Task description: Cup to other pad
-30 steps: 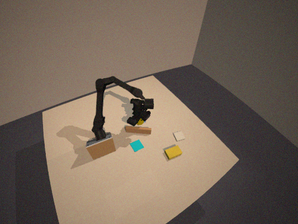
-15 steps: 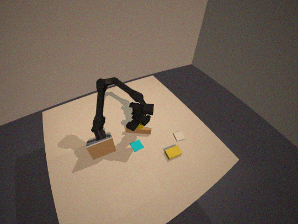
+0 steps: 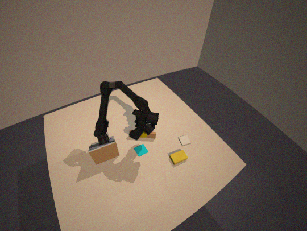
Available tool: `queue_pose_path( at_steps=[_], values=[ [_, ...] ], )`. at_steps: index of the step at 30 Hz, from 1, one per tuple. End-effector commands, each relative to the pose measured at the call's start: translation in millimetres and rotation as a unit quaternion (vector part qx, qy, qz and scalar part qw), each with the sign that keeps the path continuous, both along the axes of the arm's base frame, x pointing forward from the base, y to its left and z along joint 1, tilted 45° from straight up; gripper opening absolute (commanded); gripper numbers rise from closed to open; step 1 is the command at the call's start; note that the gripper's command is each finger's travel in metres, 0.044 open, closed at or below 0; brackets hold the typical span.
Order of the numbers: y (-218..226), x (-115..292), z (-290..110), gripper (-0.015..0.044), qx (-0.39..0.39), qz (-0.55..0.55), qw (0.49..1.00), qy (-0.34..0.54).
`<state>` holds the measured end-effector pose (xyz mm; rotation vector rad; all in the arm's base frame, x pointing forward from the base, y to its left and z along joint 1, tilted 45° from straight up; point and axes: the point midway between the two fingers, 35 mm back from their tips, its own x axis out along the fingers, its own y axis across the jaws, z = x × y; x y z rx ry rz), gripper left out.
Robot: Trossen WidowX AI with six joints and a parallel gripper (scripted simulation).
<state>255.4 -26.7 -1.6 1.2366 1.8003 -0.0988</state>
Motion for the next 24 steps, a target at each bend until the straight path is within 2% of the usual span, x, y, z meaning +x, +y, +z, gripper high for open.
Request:
queue_pose_path(
  at_steps=[1, 24],
  values=[
    [-8, -7, -9, 0.0000, 0.000, 0.001, 1.000, 0.004],
    [-46, -38, -45, 0.0000, -0.002, 0.001, 1.000, 0.004]
  ],
)
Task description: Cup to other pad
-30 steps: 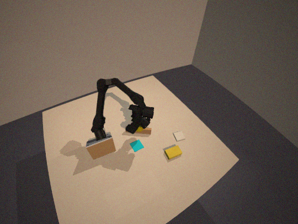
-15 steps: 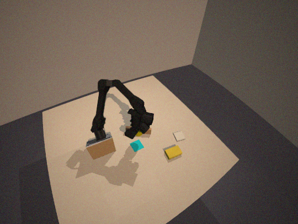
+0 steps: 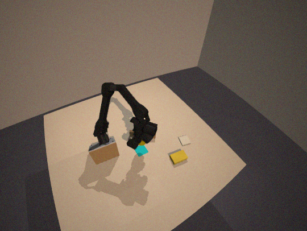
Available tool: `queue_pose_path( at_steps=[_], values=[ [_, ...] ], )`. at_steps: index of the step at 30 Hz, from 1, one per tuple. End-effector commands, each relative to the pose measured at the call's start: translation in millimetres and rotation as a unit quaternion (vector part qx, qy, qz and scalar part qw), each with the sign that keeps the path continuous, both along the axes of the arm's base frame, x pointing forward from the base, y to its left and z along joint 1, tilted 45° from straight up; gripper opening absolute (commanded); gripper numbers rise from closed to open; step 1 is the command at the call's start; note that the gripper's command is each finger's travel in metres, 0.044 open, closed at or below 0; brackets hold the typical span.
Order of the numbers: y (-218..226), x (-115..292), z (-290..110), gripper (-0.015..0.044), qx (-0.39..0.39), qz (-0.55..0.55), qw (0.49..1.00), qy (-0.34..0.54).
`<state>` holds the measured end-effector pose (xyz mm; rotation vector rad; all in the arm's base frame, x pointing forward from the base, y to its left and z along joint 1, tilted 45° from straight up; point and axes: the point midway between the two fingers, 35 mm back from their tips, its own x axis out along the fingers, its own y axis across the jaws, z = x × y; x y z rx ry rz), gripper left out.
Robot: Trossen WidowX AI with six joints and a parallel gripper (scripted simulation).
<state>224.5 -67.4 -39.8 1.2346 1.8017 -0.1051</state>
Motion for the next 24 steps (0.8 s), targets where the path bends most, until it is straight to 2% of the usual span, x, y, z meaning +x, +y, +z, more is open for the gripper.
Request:
queue_pose_path(
  at_steps=[1, 24],
  values=[
    [-6, -8, -8, 0.0000, 0.000, 0.001, 1.000, 0.003],
    [16, -9, -33, 0.0000, 0.001, 0.001, 1.000, 0.002]
  ],
)
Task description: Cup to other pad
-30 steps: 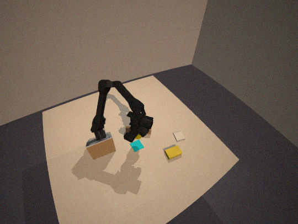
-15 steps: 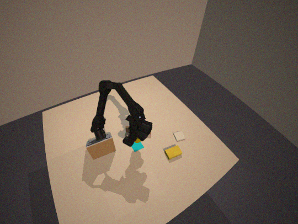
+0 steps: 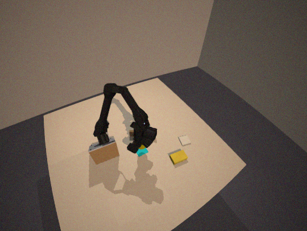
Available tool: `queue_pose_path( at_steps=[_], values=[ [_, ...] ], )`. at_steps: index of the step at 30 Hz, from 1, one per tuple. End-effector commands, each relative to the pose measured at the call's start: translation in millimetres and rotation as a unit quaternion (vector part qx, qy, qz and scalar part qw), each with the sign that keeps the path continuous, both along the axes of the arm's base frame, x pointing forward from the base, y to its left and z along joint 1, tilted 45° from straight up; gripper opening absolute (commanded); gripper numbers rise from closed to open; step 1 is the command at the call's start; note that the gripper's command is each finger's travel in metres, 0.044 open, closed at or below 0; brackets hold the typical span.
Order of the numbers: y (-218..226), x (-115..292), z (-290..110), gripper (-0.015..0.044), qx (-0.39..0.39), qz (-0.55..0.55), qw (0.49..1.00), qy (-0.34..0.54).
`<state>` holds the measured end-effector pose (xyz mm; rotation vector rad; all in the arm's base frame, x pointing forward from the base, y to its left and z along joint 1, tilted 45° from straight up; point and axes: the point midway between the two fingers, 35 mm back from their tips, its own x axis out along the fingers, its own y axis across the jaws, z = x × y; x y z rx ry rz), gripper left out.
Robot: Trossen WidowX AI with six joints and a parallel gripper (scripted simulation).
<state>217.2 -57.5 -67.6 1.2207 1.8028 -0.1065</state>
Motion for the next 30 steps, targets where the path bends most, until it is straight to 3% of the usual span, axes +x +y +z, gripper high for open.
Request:
queue_pose_path(
  at_steps=[1, 30],
  values=[
    [7, -2, -6, 0.0000, 0.005, -0.003, 1.000, 0.003],
    [40, -8, -39, 0.0000, 0.006, -0.003, 1.000, 0.003]
  ],
)
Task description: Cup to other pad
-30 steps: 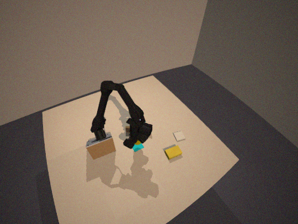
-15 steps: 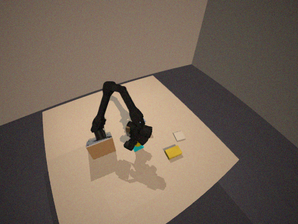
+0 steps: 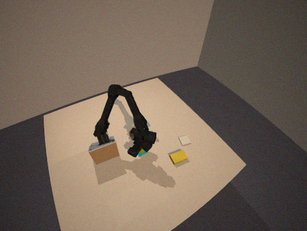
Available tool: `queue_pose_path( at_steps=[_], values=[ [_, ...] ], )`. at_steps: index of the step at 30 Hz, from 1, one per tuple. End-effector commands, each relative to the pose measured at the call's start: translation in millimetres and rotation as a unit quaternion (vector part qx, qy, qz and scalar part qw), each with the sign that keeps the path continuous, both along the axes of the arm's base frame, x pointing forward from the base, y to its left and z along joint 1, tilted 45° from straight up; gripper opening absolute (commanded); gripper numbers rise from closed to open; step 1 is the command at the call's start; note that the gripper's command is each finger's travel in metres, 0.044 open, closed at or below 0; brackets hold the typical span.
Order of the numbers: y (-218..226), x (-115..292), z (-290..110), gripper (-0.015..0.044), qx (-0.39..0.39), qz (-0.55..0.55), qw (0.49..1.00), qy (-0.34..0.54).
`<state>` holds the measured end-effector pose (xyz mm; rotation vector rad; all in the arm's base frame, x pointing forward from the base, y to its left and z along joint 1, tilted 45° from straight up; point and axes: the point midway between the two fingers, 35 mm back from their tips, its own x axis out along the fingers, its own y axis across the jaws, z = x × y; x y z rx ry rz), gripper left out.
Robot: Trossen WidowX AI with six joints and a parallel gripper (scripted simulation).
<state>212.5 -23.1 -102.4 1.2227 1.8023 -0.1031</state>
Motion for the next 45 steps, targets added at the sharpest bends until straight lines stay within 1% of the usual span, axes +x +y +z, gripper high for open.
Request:
queue_pose_path(
  at_steps=[1, 17, 22, 23, 32, 45],
  values=[
    [7, -4, -5, 0.0000, 0.005, -0.003, 1.000, 0.004],
    [4, -2, -4, 0.0000, 0.001, 0.000, 1.000, 0.001],
    [4, -2, -4, 0.0131, 0.001, 0.000, 1.000, 0.001],
    [4, -2, -4, 0.0147, 0.001, 0.000, 1.000, 0.001],
    [3, -1, -2, 0.0147, 0.001, 0.000, 1.000, 0.001],
    [-12, 0, 12, 0.0147, 0.001, -0.001, 1.000, 0.003]
  ],
)
